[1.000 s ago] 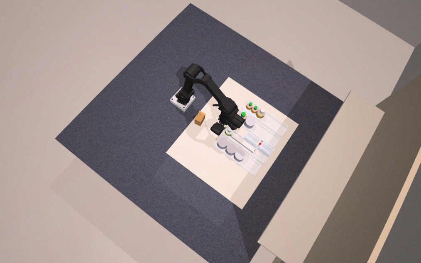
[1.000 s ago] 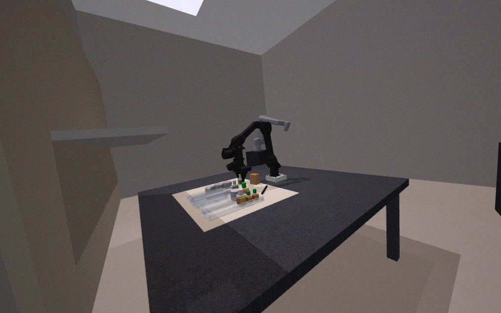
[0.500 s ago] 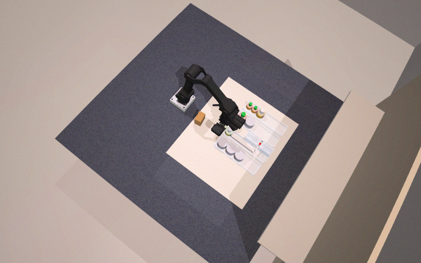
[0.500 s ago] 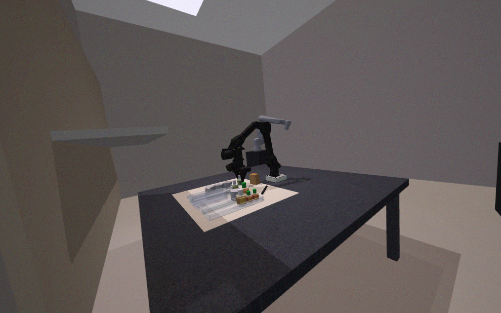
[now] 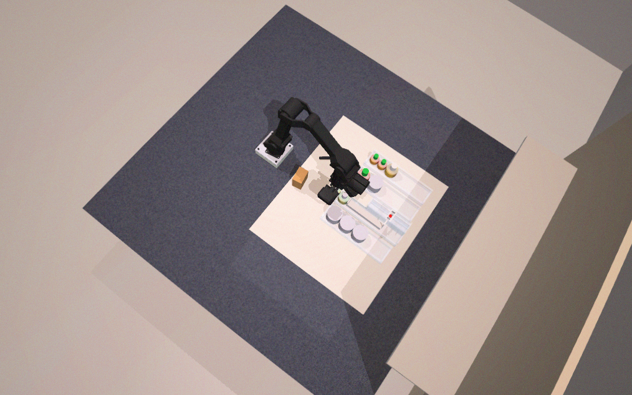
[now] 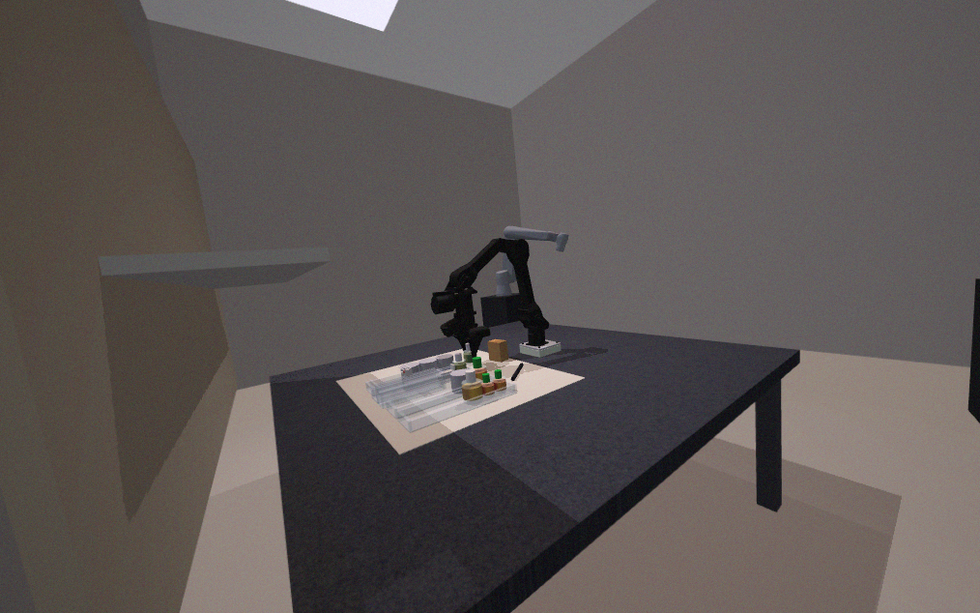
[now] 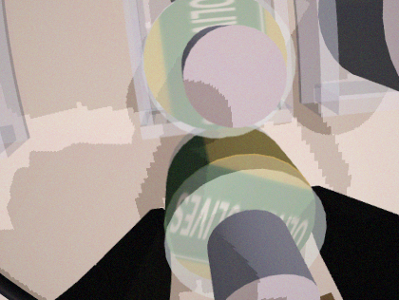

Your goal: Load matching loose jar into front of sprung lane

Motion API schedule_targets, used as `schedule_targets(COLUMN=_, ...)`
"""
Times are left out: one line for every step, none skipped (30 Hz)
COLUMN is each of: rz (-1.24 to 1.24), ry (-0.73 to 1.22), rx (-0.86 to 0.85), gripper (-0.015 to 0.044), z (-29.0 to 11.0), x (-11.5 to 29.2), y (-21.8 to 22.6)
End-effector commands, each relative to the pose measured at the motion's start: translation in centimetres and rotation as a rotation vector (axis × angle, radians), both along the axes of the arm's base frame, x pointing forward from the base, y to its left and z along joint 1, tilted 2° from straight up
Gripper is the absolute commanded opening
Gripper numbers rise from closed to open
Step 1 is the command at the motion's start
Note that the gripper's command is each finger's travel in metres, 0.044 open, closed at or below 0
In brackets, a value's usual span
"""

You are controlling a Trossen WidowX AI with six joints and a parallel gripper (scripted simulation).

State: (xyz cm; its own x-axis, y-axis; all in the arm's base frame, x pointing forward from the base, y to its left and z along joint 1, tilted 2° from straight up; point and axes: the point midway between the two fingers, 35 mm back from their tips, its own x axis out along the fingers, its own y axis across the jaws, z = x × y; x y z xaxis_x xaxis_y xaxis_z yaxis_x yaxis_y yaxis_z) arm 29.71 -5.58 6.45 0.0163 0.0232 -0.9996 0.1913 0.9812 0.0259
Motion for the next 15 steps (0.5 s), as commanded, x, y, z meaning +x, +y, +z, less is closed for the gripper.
schedule_targets(rz=-0.003, ry=-0.013, rx=0.0, gripper=0.0, z=0.03, x=0.63, y=-0.07)
schedule_targets(rz=-0.003, ry=-0.013, rx=0.0, gripper=0.0, z=0.03, x=0.68, y=-0.08)
schedule_targets(rz=-0.003, ry=-0.014, rx=0.0, gripper=0.0, z=0.03, x=0.72, y=-0.09)
schedule_targets(rz=-0.003, ry=-0.014, rx=0.0, gripper=0.0, z=0.03, x=0.77, y=-0.09)
schedule_targets(rz=-0.003, ry=-0.014, rx=0.0, gripper=0.0, z=0.03, x=0.81, y=-0.1)
schedule_targets(rz=-0.003, ry=-0.014, rx=0.0, gripper=0.0, z=0.03, x=0.86, y=-0.11)
schedule_targets(rz=-0.003, ry=-0.014, rx=0.0, gripper=0.0, z=0.03, x=0.9, y=-0.12)
schedule_targets(rz=-0.003, ry=-0.014, rx=0.0, gripper=0.0, z=0.03, x=0.95, y=-0.13)
schedule_targets(rz=-0.003, ry=-0.014, rx=0.0, gripper=0.0, z=0.03, x=1.0, y=-0.13)
schedule_targets(rz=-0.003, ry=-0.014, rx=0.0, gripper=0.0, z=0.03, x=1.04, y=-0.14)
schedule_targets(rz=-0.003, ry=-0.014, rx=0.0, gripper=0.0, z=0.04, x=1.09, y=-0.15)
schedule_targets(rz=-0.003, ry=-0.014, rx=0.0, gripper=0.0, z=0.04, x=1.13, y=-0.16)
schedule_targets(rz=-0.003, ry=-0.014, rx=0.0, gripper=0.0, z=0.04, x=1.18, y=-0.17)
schedule_targets(rz=-0.003, ry=-0.014, rx=0.0, gripper=0.0, z=0.04, x=1.22, y=-0.17)
schedule_targets(rz=-0.003, ry=-0.014, rx=0.0, gripper=0.0, z=0.04, x=1.27, y=-0.18)
